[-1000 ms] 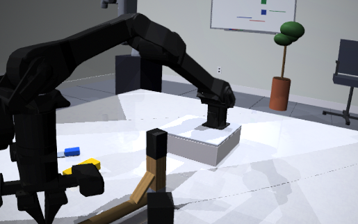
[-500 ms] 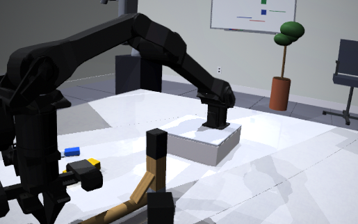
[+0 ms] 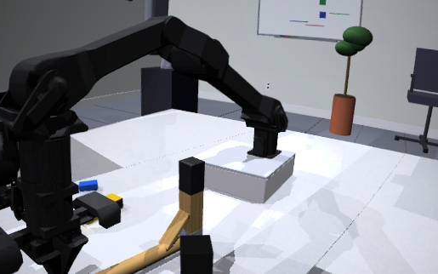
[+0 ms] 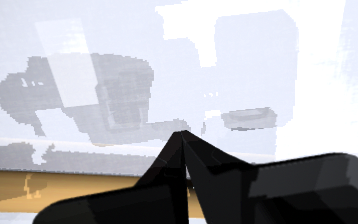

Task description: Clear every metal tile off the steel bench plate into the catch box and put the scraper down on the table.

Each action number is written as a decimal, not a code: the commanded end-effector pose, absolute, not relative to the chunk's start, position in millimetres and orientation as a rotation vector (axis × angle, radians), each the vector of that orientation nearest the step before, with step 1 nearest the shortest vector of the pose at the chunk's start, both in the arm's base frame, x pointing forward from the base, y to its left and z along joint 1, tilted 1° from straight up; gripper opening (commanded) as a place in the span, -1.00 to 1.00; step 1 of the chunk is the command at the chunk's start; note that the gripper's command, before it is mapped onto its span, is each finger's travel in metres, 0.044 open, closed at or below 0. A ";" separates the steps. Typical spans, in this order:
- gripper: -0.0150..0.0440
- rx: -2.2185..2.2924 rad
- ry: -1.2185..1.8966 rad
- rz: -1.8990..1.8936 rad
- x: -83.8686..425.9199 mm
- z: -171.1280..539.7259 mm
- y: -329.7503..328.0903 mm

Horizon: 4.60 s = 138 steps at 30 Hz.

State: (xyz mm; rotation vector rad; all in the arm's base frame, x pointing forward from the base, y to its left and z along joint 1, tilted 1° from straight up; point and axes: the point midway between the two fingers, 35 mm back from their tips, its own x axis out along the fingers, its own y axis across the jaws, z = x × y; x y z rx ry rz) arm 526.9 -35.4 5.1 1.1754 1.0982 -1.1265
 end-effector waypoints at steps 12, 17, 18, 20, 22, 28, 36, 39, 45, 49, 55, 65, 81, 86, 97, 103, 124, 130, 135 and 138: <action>-0.49 0.986 1.202 -0.954 527.8 4.2 -31.4; -0.49 0.926 1.230 -0.900 527.9 4.2 -30.4; -0.49 0.914 1.235 -0.889 528.0 4.2 -30.2; -0.49 0.890 1.246 -0.868 528.0 4.2 -29.8; -0.49 0.866 1.256 -0.846 528.1 4.2 -29.3; -0.49 0.793 1.285 -0.781 528.3 4.2 -28.1; -0.49 0.695 1.319 -0.694 528.6 4.1 -26.4; -0.49 0.659 1.331 -0.661 528.7 4.1 -25.8; -0.49 0.585 1.353 -0.595 528.9 4.1 -24.6; -0.49 0.536 1.367 -0.551 529.0 4.1 -23.7; -0.49 0.462 1.385 -0.484 529.2 4.0 -22.5; -0.49 0.338 1.410 -0.373 529.5 4.0 -20.4; -0.49 0.140 1.436 -0.194 529.9 3.9 -17.1; -0.49 0.078 1.441 -0.138 530.1 3.9 -16.0; -0.49 -0.059 1.446 -0.015 530.4 3.8 -13.7; -0.49 -0.134 1.445 0.053 530.5 3.8 -12.5; -0.49 -0.234 1.413 0.130 528.9 34.4 -13.3; -0.49 -0.236 1.393 0.128 525.8 57.6 -12.7; -0.49 -0.236 1.388 0.128 524.8 63.3 -12.5; -0.49 -0.238 1.386 0.129 525.5 62.5 -12.6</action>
